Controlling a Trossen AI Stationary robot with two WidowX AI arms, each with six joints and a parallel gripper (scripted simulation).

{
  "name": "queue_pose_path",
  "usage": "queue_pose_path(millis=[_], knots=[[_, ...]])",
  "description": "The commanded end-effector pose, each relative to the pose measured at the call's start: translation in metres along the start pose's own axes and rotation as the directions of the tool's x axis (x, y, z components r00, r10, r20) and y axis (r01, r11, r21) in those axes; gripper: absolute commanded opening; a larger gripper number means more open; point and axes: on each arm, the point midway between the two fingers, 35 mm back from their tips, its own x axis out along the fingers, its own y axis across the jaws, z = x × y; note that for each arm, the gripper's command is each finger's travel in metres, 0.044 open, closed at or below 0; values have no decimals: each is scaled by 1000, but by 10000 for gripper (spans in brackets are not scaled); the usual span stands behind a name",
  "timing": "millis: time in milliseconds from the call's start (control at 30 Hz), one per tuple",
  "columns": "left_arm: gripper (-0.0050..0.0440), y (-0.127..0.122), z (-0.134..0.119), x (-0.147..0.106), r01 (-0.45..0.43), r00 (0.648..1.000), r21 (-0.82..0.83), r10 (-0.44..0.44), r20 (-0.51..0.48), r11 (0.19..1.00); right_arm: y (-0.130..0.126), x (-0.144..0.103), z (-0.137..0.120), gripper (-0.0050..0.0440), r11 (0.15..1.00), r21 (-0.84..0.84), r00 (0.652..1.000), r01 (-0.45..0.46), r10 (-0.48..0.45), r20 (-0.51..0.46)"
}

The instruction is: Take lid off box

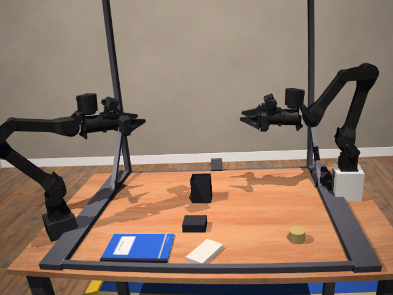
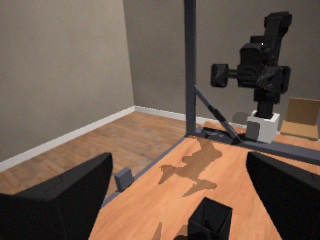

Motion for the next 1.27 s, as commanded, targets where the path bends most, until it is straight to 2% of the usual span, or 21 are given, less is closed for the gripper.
queue_pose_path(millis=[0,100,200,300,467,567,667,1233], knots=[[440,-4,76,-15,5,990,-3,-5,140,1000,24,-10,28,390,998,-38,993,-52,56,107],[440,-7,110,-26,10,979,-2,-9,203,1000,31,-13,41,390,996,-49,986,-70,76,149],[440,-7,113,-28,11,982,-3,-11,188,1000,33,-10,39,390,996,-51,987,-73,80,140],[440,-10,133,-34,15,980,-3,-14,199,1000,34,-11,42,390,996,-54,985,-74,82,151],[440,-12,150,-43,21,984,-3,-20,175,1000,35,-11,40,390,996,-53,985,-77,84,149],[440,-13,147,-44,23,992,-3,-22,127,1000,35,-11,40,390,996,-52,985,-77,84,150],[440,-14,133,-44,23,999,-3,-23,49,1000,35,-11,40,390,996,-52,985,-76,83,148],[440,-14,128,-43,23,999,-3,-23,29,1000,35,-11,40,390,996,-52,985,-77,84,148]])
